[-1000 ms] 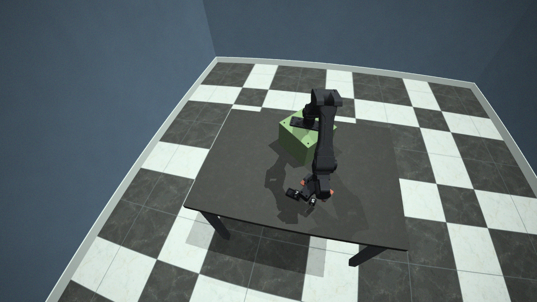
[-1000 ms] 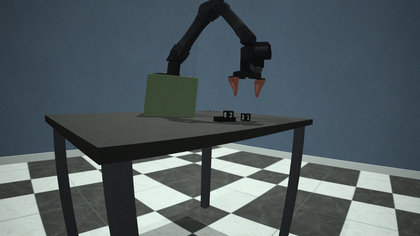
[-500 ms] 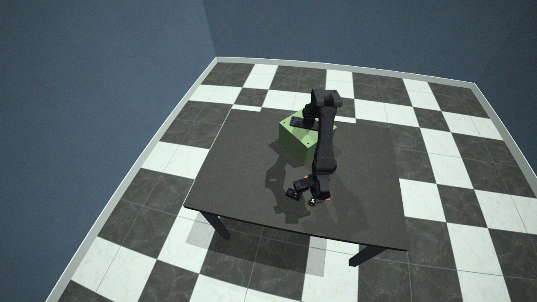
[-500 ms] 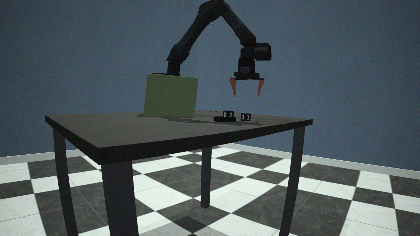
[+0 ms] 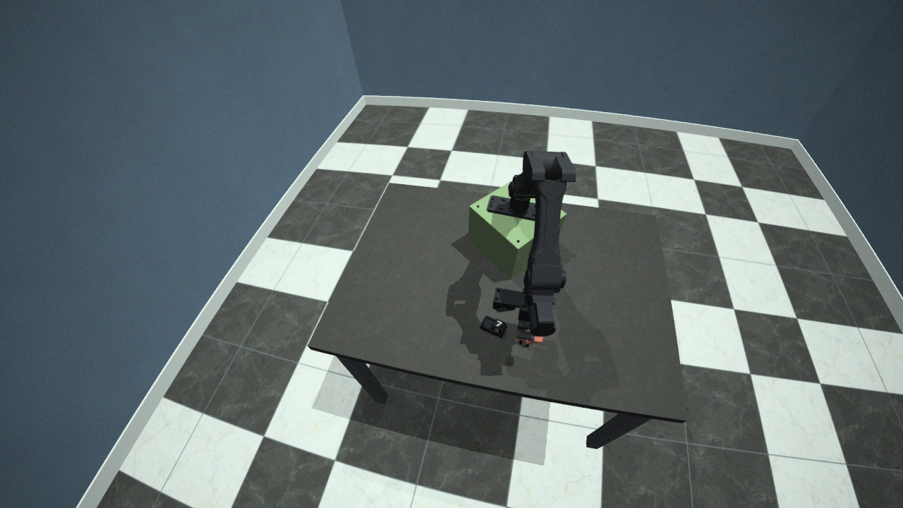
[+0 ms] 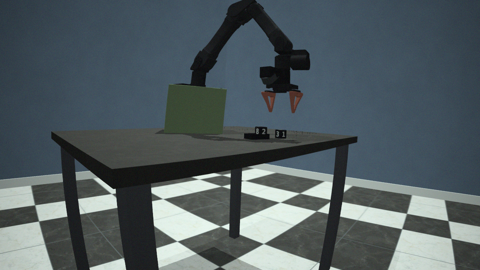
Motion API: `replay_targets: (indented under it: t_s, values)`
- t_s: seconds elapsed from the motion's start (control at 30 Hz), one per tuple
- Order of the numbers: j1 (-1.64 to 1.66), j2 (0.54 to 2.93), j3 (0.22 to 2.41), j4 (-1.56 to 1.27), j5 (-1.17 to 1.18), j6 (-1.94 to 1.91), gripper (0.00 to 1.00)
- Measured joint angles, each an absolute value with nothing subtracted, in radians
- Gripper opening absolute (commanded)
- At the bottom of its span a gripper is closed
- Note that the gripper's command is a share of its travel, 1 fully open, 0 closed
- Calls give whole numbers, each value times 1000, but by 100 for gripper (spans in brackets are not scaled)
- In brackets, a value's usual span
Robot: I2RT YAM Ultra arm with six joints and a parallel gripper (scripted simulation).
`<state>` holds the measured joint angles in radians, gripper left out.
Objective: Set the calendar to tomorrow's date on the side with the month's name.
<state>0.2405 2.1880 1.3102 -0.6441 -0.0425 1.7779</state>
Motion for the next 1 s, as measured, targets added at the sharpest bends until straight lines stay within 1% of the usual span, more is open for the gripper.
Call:
replay_targets:
  t_s: [0.27,0.3,1.0]
  values:
    - [241,2189,1309,-641,-43,1981,100]
    - [241,2189,1309,-641,-43,1993,45]
    - [241,2189,1309,-641,-43,2038,45]
